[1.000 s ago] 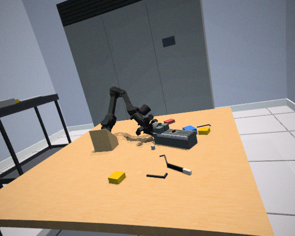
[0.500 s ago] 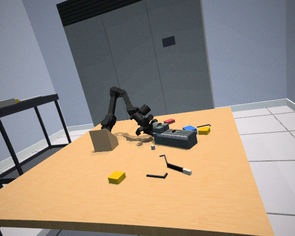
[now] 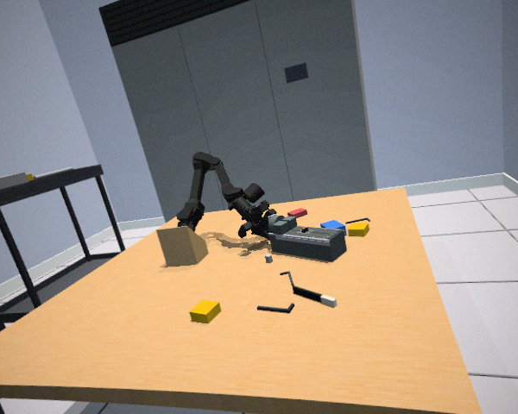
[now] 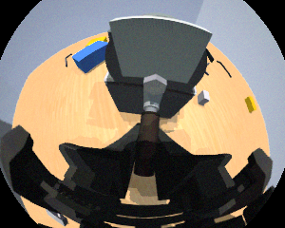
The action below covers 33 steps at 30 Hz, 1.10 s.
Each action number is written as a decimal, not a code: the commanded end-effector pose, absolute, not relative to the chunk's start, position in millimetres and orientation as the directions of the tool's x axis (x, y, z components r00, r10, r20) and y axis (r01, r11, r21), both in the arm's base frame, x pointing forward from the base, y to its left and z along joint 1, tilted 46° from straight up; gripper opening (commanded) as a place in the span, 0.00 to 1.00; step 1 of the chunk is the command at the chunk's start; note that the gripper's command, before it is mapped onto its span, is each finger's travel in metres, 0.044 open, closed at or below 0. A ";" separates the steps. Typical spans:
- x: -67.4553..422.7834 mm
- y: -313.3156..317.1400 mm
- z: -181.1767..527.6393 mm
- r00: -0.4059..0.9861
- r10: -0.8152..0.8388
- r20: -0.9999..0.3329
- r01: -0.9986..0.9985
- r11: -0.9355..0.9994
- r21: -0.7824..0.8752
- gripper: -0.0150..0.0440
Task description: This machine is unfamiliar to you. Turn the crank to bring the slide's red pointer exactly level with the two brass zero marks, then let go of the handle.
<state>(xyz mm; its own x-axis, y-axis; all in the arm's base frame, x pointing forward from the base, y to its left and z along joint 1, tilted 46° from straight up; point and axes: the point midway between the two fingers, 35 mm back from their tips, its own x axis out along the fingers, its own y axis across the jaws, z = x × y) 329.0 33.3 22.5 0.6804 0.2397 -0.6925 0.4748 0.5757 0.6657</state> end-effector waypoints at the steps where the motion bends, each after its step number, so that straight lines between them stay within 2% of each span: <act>1: 324.3 27.6 16.9 0.671 0.221 -0.707 0.497 0.573 0.651 0.25; 33: 319.4 17.9 15.8 0.671 0.221 -0.708 0.497 0.574 0.651 0.25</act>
<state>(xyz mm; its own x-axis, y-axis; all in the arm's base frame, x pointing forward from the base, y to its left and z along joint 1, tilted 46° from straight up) 323.8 24.9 18.5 0.6744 0.2378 -0.6990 0.4801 0.5780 0.6598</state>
